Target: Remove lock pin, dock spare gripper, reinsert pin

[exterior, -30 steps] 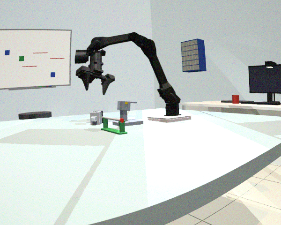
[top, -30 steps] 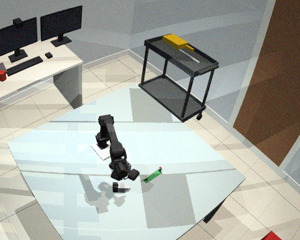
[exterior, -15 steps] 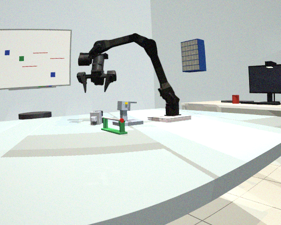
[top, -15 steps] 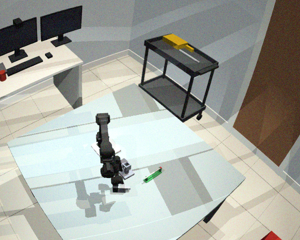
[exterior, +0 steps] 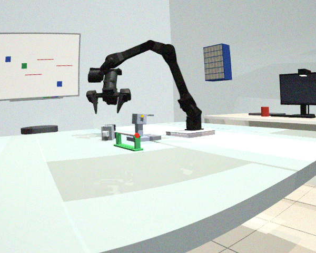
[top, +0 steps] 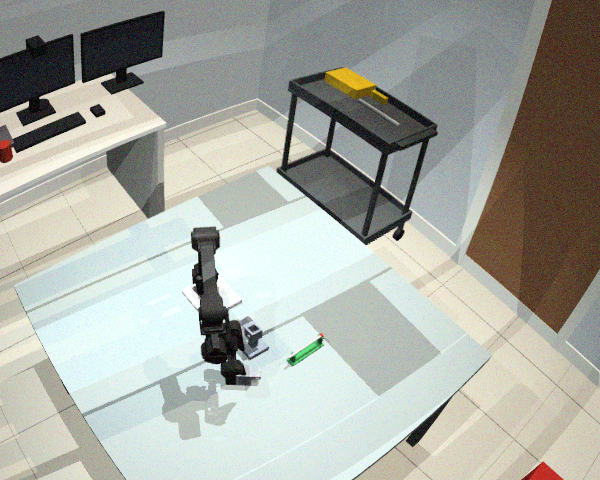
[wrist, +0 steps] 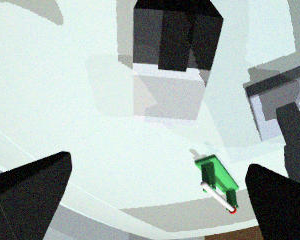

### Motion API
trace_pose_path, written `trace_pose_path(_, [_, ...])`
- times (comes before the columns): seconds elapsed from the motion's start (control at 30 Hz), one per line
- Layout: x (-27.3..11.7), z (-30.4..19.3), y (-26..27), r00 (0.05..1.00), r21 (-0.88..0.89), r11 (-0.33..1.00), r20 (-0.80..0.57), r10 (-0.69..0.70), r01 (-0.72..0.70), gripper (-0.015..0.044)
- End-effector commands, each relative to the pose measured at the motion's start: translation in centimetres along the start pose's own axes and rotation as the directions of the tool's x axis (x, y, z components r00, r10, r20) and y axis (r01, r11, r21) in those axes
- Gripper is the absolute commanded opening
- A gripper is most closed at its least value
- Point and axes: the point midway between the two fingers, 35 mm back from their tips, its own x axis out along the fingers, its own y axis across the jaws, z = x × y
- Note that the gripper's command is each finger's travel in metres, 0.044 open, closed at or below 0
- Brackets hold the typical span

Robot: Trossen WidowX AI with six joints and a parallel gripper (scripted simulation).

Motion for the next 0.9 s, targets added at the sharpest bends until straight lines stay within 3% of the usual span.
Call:
trace_pose_path(0.0, [2.0,1.1,-0.3,1.000,0.007,1.000,-0.004,-0.007,0.007,0.0440])
trace_pose_path(0.87, [5.6,3.1,-0.2,1.000,0.007,1.000,-0.004,-0.007,0.007,0.0440])
